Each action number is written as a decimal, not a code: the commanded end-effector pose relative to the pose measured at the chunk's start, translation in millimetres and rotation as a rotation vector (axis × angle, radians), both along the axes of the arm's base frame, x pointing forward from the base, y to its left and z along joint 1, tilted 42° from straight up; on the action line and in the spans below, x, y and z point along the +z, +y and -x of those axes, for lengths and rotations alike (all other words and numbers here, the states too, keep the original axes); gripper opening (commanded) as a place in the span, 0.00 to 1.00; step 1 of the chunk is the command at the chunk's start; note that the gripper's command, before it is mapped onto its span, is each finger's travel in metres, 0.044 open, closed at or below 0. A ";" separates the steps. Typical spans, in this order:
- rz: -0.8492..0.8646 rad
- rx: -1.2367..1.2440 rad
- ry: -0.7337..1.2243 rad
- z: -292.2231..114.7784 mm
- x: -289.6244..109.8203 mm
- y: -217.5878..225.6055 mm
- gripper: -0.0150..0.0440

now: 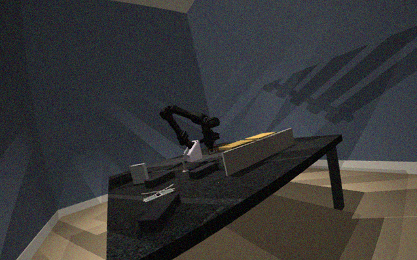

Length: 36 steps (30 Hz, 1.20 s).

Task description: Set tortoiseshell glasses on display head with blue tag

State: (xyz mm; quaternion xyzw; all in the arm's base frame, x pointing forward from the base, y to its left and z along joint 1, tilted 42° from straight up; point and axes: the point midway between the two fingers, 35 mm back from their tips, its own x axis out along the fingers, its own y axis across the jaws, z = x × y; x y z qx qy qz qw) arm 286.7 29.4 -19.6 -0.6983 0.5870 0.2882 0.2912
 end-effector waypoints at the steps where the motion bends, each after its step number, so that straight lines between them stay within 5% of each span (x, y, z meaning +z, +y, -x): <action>1: 0.007 0.004 0.004 -6.2 0.1 -0.2 0.25; 36: 0.007 0.002 0.003 -61.7 1.6 5.2 0.25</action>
